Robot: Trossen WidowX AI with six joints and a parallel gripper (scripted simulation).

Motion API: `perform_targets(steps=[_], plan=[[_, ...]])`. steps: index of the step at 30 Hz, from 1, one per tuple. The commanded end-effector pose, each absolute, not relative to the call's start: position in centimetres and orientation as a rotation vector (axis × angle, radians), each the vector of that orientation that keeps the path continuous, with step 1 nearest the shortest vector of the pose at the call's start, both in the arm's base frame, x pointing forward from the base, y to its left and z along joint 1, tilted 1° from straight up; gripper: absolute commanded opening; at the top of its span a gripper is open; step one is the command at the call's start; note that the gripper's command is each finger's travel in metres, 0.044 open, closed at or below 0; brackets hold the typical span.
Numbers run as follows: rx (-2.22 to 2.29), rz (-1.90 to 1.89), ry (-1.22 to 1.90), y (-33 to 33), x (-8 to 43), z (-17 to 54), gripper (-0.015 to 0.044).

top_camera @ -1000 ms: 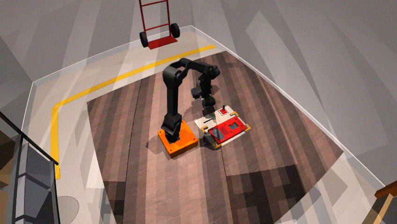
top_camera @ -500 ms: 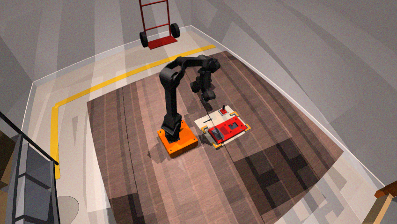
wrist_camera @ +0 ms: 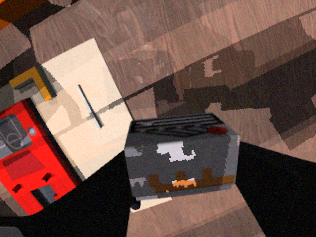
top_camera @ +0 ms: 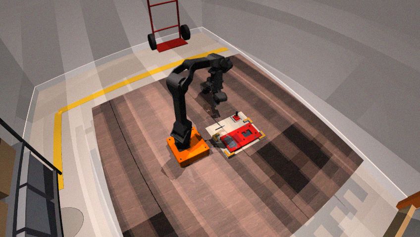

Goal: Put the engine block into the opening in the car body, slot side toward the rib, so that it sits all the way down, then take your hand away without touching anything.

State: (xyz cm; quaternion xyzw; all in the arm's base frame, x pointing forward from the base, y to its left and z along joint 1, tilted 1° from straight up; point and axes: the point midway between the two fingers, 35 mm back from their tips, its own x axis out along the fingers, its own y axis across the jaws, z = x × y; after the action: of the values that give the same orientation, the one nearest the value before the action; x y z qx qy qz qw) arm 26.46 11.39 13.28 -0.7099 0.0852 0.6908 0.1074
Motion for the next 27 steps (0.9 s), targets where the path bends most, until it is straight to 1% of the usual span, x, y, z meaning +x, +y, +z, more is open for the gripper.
perform_targets(steps=[1, 14, 27], plan=[[-2.039, 1.985, 0.321, 11.41, 26.39, 13.24, 0.0000], [-1.751, 1.718, 0.695, 11.42, 26.44, 12.83, 0.0000], [-1.435, 1.422, 0.993, 11.42, 26.46, 12.65, 0.0000]])
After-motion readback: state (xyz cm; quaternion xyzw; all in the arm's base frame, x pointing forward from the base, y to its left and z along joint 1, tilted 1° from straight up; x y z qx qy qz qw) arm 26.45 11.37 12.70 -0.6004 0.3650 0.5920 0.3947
